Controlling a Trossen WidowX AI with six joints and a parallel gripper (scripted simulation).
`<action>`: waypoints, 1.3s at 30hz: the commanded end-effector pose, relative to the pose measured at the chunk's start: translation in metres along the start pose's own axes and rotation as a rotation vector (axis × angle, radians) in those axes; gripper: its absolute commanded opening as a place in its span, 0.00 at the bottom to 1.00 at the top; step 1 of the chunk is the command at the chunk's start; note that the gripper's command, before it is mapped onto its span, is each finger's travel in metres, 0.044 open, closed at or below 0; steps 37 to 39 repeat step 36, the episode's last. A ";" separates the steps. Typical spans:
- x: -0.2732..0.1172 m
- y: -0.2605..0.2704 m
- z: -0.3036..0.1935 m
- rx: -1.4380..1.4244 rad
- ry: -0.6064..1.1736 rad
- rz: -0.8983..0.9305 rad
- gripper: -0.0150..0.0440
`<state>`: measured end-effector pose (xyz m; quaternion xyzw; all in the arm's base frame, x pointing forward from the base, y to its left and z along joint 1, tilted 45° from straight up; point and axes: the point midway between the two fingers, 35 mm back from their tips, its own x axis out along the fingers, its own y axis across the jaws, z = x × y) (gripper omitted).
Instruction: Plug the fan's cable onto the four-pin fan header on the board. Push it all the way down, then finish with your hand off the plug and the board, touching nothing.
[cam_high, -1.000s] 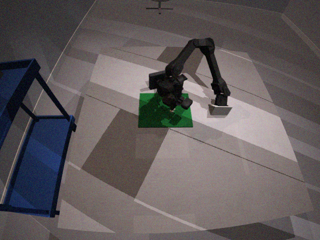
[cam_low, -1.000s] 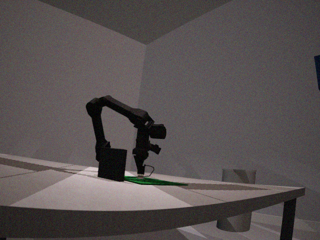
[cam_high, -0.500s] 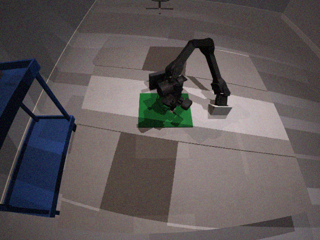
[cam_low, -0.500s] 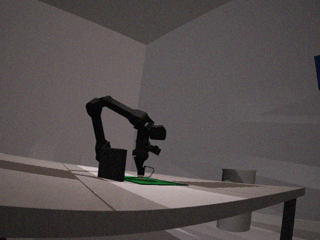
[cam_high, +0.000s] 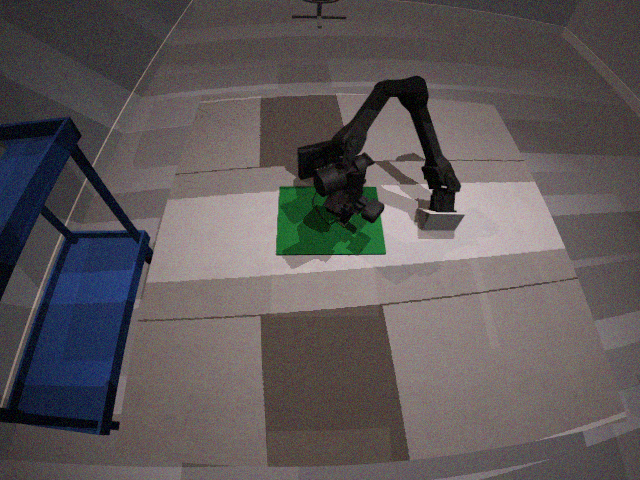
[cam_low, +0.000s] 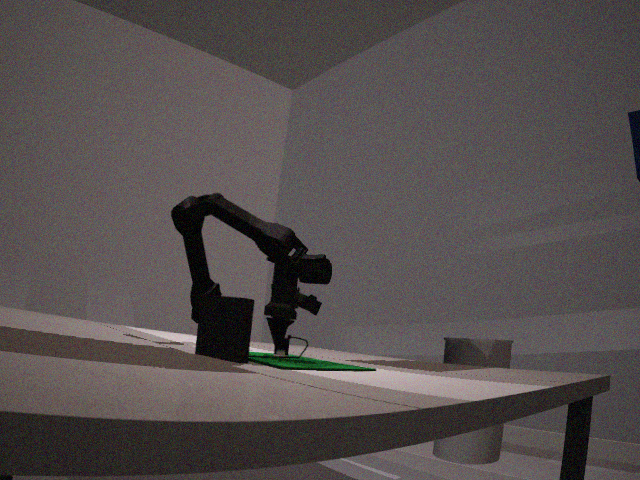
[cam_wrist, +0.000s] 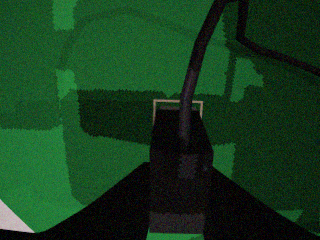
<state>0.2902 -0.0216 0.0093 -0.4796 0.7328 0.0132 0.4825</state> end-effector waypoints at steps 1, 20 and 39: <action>0.004 -0.001 -0.001 -0.002 0.003 -0.002 0.25; -0.054 0.001 0.000 -0.002 0.002 0.000 0.69; -0.054 0.059 -0.104 -0.007 0.007 0.002 0.69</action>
